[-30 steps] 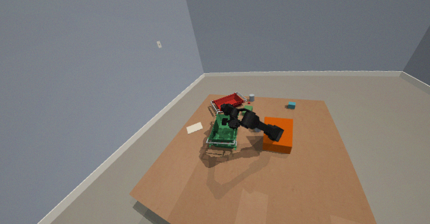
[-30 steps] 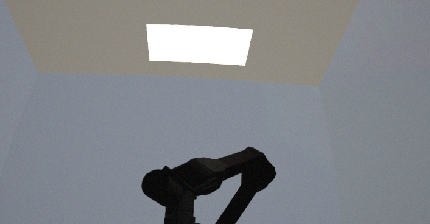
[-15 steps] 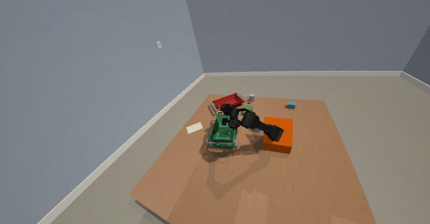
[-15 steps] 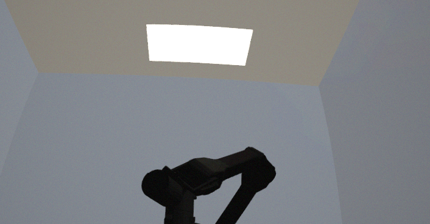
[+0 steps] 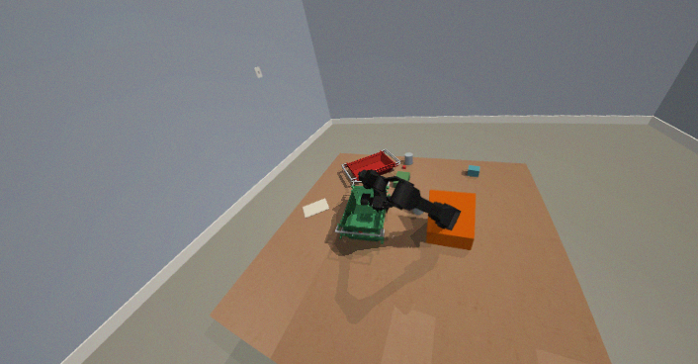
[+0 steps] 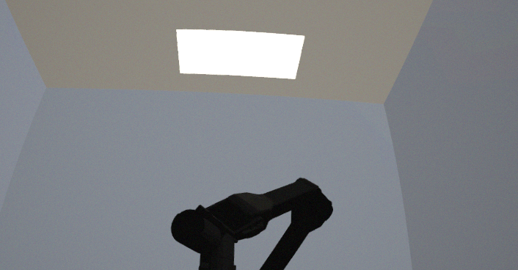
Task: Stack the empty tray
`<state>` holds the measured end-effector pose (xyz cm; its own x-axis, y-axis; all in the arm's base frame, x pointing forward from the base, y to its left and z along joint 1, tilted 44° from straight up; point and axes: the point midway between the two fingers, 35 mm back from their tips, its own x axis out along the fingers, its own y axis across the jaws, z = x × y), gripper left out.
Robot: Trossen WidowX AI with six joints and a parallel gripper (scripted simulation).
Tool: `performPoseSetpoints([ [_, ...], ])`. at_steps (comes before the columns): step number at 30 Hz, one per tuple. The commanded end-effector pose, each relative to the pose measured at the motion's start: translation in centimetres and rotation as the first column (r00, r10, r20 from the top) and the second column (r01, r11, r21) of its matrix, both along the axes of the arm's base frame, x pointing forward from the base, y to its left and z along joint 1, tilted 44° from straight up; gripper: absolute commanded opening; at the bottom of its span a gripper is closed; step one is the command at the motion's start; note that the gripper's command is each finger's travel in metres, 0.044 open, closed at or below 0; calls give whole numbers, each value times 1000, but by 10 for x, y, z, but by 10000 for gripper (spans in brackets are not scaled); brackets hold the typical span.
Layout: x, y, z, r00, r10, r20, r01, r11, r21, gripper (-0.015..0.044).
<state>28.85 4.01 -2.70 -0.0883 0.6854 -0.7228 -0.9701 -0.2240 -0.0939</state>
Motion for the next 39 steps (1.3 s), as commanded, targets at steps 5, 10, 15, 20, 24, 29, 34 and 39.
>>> performPoseSetpoints([
  [5,-1,0,-2,1000,0,-10,0,1000,-2,293],
  [10,-1,0,-2,1000,0,-10,0,1000,-2,367],
  [15,-1,0,-2,1000,0,-10,0,1000,-2,440],
  [20,0,0,0,1000,0,-1,0,1000,0,440],
  [24,2,-4,4,1000,0,-2,0,1000,-1,440],
  [29,8,-25,23,1000,-2,-3,2,1000,-7,440],
  [34,12,-50,49,1000,-1,-6,1,1000,-9,440],
  [39,11,-72,74,1000,0,-10,0,1000,-7,440],
])
